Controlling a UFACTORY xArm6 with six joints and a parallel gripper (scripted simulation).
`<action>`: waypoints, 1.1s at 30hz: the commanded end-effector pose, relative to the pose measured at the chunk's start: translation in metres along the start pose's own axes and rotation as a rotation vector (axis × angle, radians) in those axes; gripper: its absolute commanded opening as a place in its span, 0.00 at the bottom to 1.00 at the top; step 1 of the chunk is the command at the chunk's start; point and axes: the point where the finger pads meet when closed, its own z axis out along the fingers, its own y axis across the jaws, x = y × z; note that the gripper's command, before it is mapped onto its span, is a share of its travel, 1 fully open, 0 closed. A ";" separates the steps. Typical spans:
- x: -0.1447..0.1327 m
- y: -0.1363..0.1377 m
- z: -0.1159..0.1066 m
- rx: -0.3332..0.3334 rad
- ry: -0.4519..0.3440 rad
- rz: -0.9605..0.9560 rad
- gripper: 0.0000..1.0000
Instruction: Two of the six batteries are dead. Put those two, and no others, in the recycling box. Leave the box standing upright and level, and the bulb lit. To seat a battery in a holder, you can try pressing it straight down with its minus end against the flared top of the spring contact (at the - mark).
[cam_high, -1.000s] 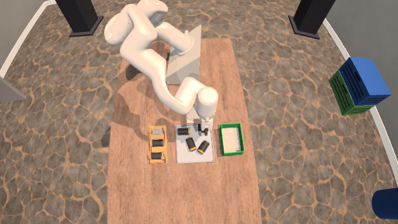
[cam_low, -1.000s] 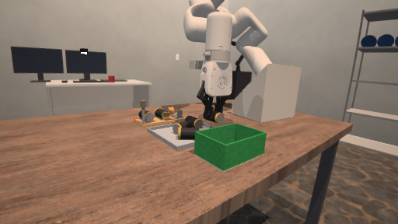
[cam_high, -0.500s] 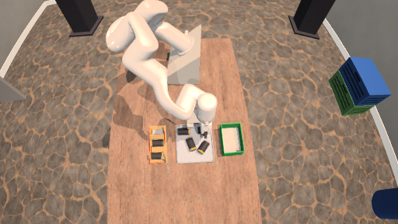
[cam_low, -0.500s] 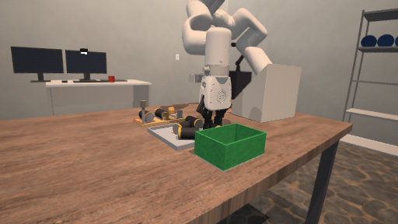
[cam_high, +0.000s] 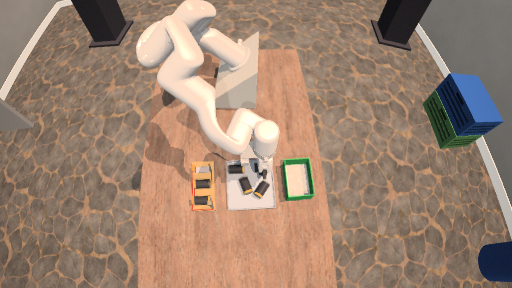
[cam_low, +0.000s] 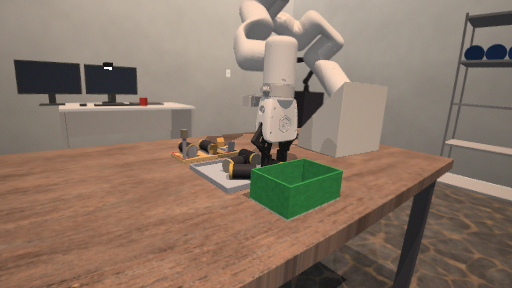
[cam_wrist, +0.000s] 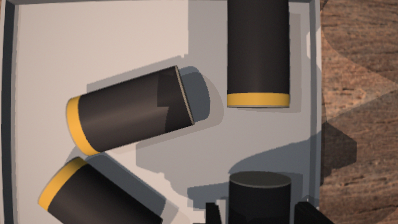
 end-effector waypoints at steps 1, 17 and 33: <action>0.000 -0.001 -0.001 0.003 -0.001 0.001 0.51; 0.000 -0.001 -0.002 0.003 -0.001 0.001 0.51; 0.000 -0.001 -0.057 0.003 -0.001 0.001 0.51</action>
